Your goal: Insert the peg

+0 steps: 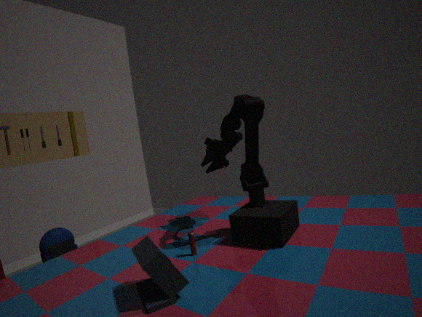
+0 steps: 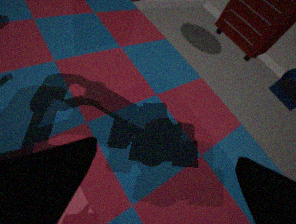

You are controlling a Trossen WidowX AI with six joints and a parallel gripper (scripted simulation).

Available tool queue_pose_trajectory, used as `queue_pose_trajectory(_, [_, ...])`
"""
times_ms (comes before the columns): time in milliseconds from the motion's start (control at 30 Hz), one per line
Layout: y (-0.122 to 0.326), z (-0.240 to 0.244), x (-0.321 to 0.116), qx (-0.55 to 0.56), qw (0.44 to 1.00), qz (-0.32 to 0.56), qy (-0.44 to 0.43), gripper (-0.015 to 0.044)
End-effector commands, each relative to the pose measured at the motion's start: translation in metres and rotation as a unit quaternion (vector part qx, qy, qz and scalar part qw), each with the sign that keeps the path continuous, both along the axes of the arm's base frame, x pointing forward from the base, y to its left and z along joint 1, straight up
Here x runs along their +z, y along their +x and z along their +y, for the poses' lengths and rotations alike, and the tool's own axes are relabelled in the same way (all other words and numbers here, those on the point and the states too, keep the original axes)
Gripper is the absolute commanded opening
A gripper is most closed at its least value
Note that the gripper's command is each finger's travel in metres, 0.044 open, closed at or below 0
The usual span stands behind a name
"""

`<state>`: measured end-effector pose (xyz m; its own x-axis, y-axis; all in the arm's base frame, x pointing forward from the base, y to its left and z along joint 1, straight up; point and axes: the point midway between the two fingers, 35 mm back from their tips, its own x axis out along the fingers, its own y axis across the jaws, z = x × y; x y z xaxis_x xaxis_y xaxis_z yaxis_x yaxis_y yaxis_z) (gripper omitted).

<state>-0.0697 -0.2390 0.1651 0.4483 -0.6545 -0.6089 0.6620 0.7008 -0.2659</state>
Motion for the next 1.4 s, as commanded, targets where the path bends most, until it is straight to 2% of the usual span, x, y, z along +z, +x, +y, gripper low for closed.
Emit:
queue_pose_trajectory(0, [0.008, -0.004, -0.004, 0.014, 1.000, -0.001, 0.017, 0.0440])
queue_pose_trajectory(1367, [0.107, -0.015, -0.041, 0.146, 0.976, 0.022, 0.158, 0.0440])
